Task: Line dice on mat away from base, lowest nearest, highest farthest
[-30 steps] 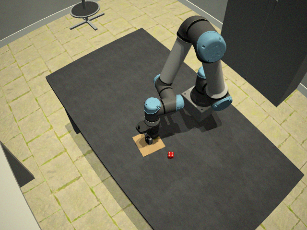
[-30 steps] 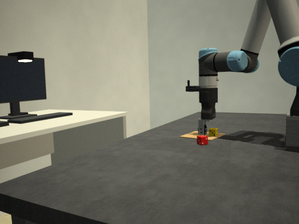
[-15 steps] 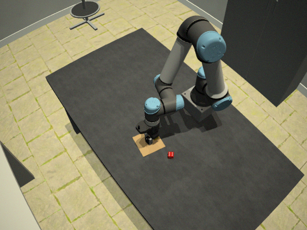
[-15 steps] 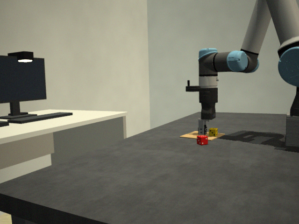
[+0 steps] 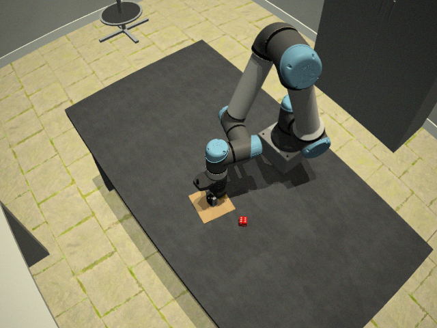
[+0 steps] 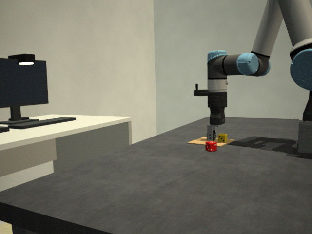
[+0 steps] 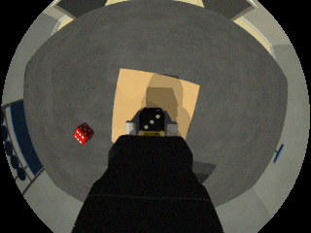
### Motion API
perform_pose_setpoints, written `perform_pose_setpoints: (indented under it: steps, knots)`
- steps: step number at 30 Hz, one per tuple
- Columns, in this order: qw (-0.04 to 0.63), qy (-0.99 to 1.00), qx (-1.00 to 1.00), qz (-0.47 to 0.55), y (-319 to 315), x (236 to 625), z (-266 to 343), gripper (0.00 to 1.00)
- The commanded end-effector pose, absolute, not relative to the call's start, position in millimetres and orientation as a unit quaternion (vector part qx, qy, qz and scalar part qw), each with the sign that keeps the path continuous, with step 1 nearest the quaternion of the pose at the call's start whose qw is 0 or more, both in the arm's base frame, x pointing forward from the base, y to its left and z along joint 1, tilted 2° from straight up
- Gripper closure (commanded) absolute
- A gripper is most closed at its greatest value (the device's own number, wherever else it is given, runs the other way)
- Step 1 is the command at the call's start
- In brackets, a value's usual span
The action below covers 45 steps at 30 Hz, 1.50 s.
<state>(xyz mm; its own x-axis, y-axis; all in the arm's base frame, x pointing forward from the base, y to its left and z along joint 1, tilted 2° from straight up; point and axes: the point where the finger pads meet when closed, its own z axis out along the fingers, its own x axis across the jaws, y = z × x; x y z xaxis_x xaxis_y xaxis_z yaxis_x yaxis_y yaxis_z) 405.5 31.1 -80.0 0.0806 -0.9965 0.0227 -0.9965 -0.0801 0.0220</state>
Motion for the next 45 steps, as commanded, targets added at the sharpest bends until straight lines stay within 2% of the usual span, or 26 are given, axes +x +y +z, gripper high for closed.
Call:
perform_pose_setpoints:
  steps: [1, 45]
  knots:
    - [0.015, -0.678, 0.735, 0.001, 31.0, 406.0, -79.9, 0.43]
    - [0.015, -0.678, 0.735, 0.001, 30.9, 405.9, -83.6, 0.43]
